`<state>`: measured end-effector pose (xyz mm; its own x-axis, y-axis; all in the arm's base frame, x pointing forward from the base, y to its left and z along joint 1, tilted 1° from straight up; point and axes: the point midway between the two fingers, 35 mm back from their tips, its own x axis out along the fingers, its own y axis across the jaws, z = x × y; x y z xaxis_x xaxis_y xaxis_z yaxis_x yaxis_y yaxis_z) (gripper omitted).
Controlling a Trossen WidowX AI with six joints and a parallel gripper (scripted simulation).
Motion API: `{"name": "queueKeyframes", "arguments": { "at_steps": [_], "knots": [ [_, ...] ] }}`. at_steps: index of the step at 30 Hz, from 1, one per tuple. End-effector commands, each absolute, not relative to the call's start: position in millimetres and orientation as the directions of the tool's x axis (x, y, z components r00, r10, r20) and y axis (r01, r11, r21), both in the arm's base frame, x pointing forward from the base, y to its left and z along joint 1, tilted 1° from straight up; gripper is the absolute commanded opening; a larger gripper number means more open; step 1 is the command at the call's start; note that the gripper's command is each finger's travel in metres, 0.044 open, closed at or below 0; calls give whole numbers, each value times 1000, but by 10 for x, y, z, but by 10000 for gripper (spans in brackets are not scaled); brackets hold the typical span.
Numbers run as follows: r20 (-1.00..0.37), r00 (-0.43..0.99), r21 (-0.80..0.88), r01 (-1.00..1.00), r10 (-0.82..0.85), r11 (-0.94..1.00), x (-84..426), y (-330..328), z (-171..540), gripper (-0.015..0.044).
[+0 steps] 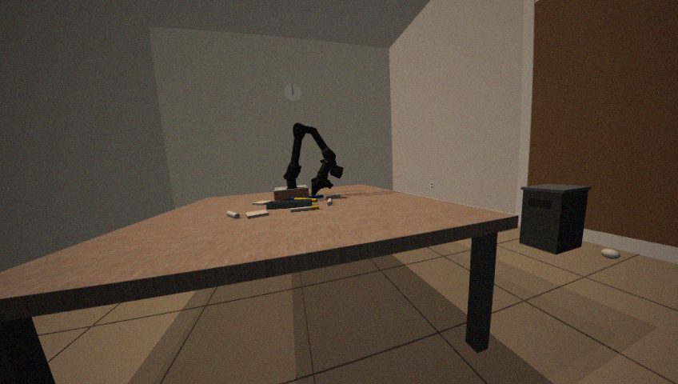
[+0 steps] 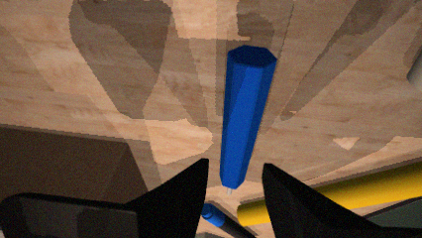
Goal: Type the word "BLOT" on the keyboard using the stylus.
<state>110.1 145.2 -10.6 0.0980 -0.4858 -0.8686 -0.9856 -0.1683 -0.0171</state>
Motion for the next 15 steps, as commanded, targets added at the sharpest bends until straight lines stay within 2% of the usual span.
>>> {"name": "queueKeyframes", "arguments": {
  "at_steps": [1, 13, 15],
  "knots": [
    [-869, 98, -15, -985, -486, -172, 1102, 1451, -144, 150],
    [-869, 98, -15, -985, -486, -172, 1103, 1451, -219, 150],
    [-868, 98, -17, -986, -486, -168, 1101, 1451, -201, 98]
  ]
}}
